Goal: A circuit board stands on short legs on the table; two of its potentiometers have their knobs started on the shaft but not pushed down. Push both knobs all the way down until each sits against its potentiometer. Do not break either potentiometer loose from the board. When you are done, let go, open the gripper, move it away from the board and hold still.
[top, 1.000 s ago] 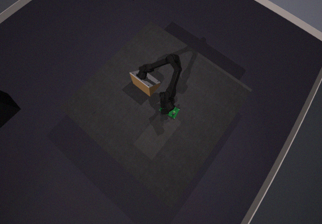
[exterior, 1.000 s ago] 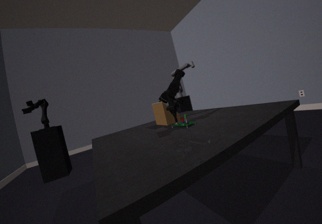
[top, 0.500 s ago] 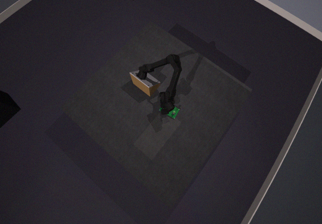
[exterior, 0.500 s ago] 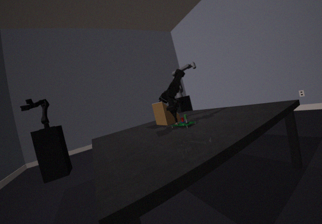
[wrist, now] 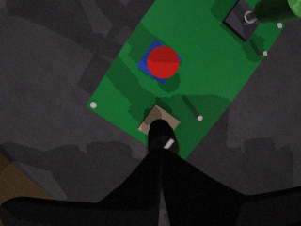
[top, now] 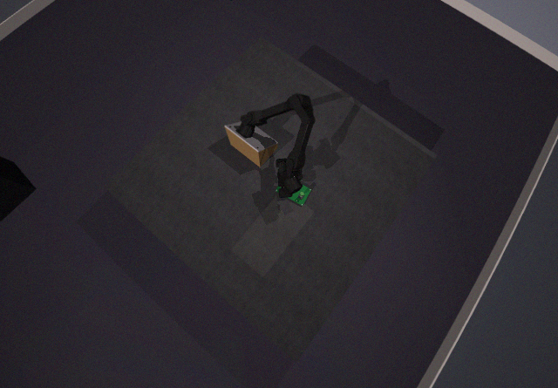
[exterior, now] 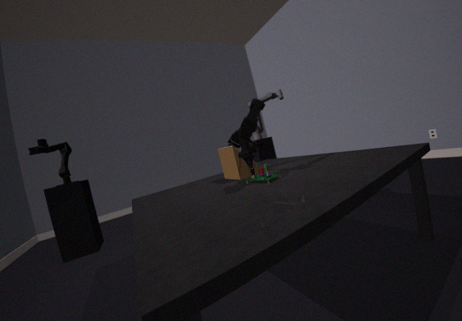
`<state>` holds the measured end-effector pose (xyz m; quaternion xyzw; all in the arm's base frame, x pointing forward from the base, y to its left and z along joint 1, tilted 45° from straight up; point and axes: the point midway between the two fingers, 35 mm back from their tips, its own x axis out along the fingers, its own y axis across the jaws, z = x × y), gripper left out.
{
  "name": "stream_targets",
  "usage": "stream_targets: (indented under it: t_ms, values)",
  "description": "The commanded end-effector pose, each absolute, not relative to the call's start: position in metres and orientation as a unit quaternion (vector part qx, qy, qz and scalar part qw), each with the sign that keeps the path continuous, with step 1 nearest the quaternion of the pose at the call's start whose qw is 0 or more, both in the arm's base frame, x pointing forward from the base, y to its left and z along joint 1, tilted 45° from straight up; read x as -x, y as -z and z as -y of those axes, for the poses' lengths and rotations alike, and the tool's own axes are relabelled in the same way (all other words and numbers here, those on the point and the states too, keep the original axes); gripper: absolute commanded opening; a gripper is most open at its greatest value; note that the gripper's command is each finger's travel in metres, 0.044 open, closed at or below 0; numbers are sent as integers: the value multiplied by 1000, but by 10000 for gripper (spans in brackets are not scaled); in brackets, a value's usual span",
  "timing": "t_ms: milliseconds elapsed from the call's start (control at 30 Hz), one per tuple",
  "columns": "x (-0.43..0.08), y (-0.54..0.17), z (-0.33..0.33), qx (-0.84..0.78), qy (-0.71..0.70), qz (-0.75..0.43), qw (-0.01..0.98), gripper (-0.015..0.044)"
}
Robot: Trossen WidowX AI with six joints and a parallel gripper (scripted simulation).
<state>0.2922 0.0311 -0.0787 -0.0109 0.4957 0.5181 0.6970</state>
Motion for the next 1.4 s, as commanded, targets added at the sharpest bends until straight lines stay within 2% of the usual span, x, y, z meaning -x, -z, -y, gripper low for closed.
stream_targets:
  t_ms: [0, 133, 400, 667, 1367]
  values:
    - [-296, 72, -25, 16, -516, -492, 701, 0]
    - [-295, 70, -22, 16, -516, -492, 701, 0]
    - [-292, 75, -26, 9, -517, -496, 697, 210]
    - [-313, 68, -2, -9, -457, -522, 720, 0]
    - [-381, 37, -1, -263, -268, -654, 656, 0]
